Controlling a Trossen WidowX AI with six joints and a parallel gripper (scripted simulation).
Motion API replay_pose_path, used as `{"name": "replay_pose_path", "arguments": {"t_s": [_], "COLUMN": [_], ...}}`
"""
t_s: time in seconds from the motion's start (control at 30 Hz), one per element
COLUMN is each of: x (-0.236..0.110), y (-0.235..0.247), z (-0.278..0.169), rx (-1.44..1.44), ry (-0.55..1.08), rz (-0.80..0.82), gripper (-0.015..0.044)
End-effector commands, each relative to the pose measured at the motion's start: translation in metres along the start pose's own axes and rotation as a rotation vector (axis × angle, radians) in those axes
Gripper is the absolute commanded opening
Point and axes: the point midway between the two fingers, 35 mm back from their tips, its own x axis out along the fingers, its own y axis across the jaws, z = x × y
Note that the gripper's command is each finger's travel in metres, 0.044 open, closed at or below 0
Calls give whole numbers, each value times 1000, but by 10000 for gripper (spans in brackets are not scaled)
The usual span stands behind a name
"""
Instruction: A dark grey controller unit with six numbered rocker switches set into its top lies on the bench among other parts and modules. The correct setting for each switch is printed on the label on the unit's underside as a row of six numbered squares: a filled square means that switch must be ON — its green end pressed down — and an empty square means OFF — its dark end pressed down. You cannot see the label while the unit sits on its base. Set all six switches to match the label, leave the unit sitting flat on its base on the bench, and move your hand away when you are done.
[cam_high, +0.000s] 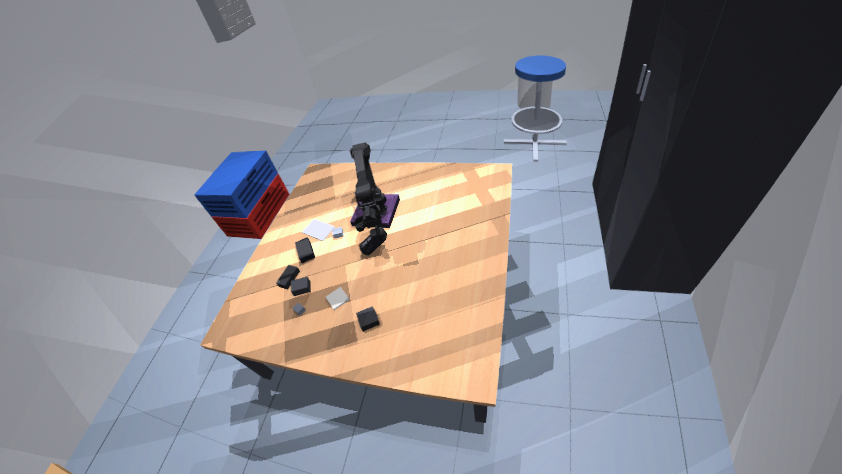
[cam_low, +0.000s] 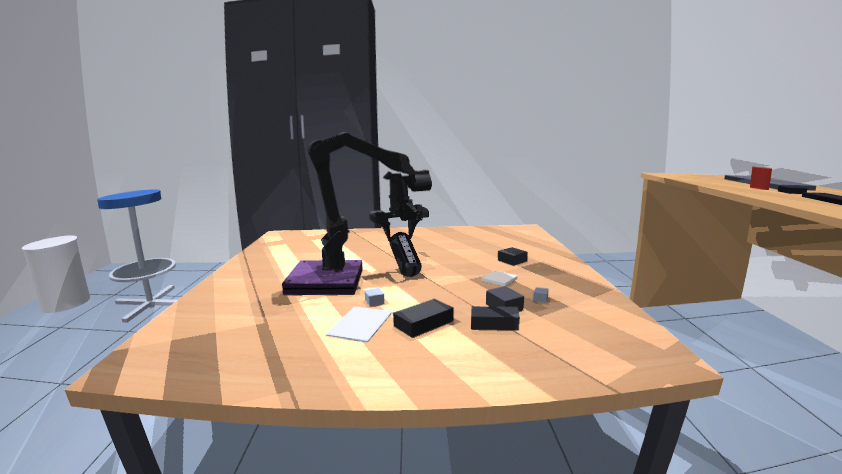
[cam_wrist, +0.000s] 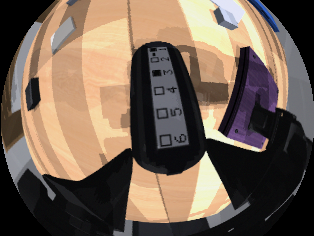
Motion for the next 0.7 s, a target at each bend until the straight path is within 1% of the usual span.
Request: {"name": "replay_pose_path", "arguments": {"t_s": [0.0,0.67], "x": [-4,-13], "y": [1,1], "z": [7,21], "rx": [3,3], "ry": [-15,-17], "rz": [6,6], "gripper": [336,336]}}
